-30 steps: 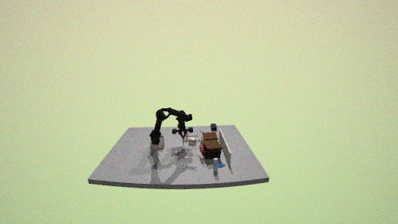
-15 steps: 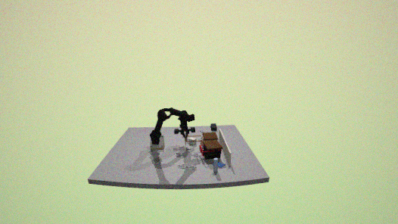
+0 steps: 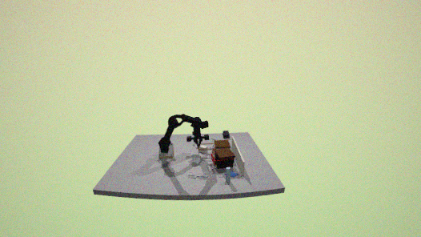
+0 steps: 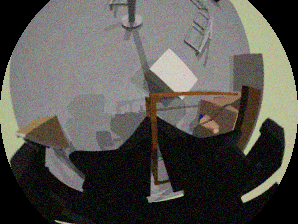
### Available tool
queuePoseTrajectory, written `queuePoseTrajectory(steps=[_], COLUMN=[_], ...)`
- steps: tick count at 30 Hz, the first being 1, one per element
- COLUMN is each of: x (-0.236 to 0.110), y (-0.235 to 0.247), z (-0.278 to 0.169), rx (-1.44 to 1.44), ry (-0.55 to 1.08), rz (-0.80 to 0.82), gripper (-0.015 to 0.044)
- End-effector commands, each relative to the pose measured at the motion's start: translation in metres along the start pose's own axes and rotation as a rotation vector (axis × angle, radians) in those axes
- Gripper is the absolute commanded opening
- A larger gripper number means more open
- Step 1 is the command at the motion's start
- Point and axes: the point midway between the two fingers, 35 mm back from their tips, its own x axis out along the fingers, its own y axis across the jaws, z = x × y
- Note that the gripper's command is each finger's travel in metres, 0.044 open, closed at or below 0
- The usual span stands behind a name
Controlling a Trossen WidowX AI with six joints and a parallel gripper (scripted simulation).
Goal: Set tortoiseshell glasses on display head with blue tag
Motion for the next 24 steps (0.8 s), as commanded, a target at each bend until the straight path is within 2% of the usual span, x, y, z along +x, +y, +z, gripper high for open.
queuePoseTrajectory(steps=[1, 24], x=[0.0, 0.002], y=[-0.007, -0.039], z=[0.0, 0.0], rx=[-0.004, -0.003], ry=[0.002, 0.002], rz=[-0.004, -0.005], gripper=[0.0, 0.0])
